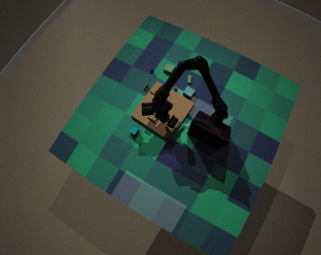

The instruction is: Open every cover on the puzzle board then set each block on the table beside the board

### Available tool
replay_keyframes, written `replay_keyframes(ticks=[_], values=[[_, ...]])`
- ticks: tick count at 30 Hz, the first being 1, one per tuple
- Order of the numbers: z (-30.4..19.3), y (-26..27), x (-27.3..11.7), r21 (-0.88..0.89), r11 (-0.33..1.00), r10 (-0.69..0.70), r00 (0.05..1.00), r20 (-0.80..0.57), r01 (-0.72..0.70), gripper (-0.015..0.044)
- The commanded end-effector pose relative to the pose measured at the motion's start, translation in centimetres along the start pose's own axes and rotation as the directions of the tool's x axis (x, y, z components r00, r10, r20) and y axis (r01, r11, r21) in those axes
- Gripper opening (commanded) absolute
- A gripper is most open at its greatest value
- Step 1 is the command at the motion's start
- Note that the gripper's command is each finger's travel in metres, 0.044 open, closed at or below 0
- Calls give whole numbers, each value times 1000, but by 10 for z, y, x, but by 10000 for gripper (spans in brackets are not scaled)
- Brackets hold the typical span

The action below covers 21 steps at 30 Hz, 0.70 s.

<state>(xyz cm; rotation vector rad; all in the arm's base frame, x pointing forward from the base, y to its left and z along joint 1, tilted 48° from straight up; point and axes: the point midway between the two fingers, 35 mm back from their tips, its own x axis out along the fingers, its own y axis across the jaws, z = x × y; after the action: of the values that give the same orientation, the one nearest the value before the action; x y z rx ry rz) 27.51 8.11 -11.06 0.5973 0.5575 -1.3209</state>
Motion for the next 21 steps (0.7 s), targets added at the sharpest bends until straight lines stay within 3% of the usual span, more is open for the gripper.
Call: replay_keyframes(ticks=[1,21], values=[[0,-1,6,-8,1000,-1,1000,5,1,0],[1,-2,26,-8,1000,-1,1000,8,1,0]])
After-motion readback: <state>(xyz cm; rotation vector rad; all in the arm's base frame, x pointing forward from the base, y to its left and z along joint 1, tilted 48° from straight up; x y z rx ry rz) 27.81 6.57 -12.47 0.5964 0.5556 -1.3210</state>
